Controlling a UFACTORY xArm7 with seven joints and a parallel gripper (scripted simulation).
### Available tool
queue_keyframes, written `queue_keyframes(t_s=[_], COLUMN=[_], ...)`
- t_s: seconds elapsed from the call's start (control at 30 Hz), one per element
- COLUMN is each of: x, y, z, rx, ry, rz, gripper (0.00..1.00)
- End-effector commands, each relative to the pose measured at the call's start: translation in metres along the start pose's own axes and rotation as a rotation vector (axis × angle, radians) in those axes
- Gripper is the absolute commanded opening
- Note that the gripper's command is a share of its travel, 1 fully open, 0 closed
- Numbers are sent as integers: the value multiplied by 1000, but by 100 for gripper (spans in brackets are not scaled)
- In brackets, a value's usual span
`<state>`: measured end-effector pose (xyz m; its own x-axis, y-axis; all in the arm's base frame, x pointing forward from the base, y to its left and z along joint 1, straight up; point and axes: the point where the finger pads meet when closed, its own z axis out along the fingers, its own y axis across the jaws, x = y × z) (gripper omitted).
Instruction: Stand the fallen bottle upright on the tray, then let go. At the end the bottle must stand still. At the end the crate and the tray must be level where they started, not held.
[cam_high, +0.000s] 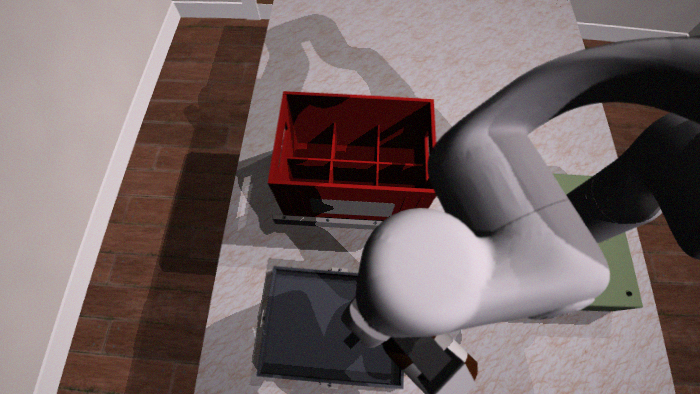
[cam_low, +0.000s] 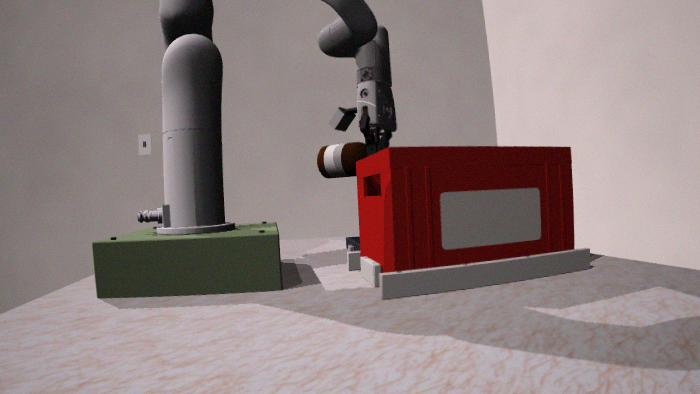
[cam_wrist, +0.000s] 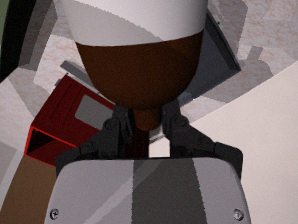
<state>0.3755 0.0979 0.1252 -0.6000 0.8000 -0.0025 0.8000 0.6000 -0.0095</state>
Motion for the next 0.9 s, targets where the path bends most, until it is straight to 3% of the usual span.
queue_keyframes(t_s=[0.0,0.87], x=[-1,-1], y=[1,1], z=[-2,-2], rx=[-5,-4], ry=[0,-4], rz=[-49,-72], gripper=[0,0])
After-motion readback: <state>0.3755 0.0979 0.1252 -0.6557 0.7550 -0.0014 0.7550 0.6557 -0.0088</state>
